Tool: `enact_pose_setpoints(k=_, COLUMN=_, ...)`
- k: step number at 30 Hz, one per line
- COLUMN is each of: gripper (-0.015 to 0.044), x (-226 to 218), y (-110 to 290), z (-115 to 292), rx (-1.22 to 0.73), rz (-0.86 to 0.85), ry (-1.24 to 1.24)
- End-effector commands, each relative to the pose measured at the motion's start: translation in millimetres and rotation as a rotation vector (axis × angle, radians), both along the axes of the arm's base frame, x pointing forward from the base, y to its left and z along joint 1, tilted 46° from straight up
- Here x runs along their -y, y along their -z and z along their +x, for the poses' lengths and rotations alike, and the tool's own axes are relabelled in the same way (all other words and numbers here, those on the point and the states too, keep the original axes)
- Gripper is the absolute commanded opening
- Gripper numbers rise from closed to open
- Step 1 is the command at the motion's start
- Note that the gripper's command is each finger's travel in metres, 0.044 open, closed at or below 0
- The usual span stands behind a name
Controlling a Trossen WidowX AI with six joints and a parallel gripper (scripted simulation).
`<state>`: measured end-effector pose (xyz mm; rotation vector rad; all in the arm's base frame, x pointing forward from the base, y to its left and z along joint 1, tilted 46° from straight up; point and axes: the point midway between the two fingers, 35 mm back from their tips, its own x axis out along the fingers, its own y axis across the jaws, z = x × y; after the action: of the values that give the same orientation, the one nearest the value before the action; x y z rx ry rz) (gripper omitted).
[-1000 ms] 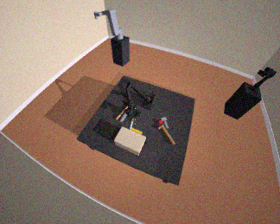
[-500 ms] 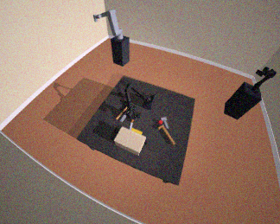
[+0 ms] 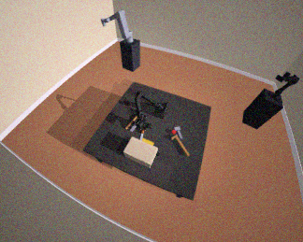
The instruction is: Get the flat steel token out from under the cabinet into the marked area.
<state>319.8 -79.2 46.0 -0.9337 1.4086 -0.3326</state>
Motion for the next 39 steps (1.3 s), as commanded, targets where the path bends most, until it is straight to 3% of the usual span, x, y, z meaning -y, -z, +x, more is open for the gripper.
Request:
enact_pose_setpoints(k=1, gripper=0.0000, x=-2.4, y=0.6, z=6.8, rx=0.003, rz=-0.001, ry=0.001)
enact_pose_setpoints(k=39, gripper=0.0000, x=-16.6, y=3.4, z=45.5, rx=0.005, rz=0.000, ry=0.001)
